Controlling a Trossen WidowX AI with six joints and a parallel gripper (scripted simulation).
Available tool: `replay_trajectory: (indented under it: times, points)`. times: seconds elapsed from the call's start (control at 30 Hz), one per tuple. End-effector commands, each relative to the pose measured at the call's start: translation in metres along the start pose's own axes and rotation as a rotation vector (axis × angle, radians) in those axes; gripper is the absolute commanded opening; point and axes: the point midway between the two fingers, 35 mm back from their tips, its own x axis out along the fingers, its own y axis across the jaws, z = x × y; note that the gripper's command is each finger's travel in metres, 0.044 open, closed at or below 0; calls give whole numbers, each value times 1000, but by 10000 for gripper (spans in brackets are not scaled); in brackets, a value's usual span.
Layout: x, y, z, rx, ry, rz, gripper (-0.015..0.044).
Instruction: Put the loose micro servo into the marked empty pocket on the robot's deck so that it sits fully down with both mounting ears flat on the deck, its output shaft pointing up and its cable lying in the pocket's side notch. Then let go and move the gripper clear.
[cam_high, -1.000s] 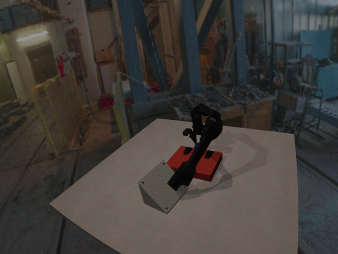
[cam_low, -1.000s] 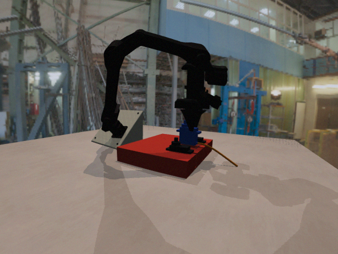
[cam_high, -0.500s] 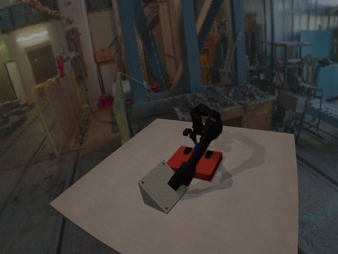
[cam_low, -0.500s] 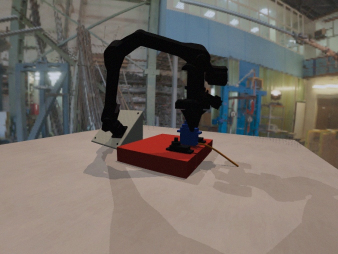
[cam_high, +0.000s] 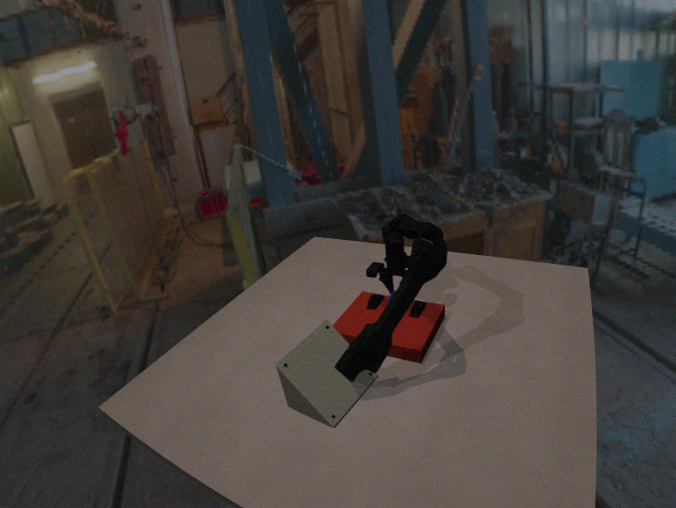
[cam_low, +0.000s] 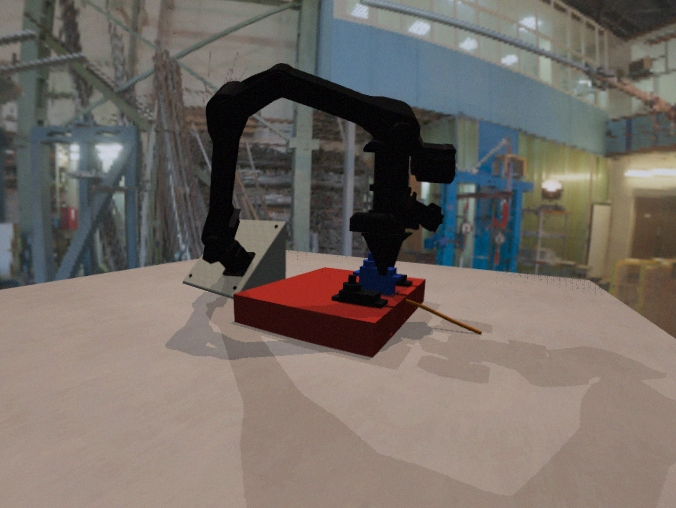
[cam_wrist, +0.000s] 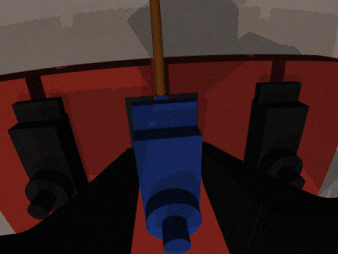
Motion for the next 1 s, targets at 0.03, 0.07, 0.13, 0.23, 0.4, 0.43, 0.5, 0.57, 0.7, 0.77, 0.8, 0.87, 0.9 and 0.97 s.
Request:
replay_trajectory:
  times: [0.03, 0.07, 0.13, 0.23, 0.4, 0.43, 0.5, 0.57, 0.7, 0.77, 0.8, 0.87, 0.9, 0.97]
  points:
    - [4, 0, 1, -3, -9, 0, 0]
    - [5, 0, 1, -3, -9, 0, 0]
    - [8, 0, 1, -3, -9, 0, 0]
    - [12, 0, 1, -3, -9, -1, 0]
    - [19, 0, 1, -3, -9, -1, 0]
    - [20, 0, 1, -3, -9, -1, 0]
    - [23, 0, 1, -3, -9, -1, 0]
    - [25, 0, 1, -3, -9, -1, 0]
    - [27, 0, 0, -3, -9, -1, 26]
    - [26, 0, 0, -3, -9, -1, 79]
    - [26, 0, -1, -3, -9, -1, 105]
    - [26, 0, -1, -3, -9, -1, 157]
    - [26, 0, -1, -3, -9, -1, 184]
    - [24, 0, -1, -3, -9, -1, 187]
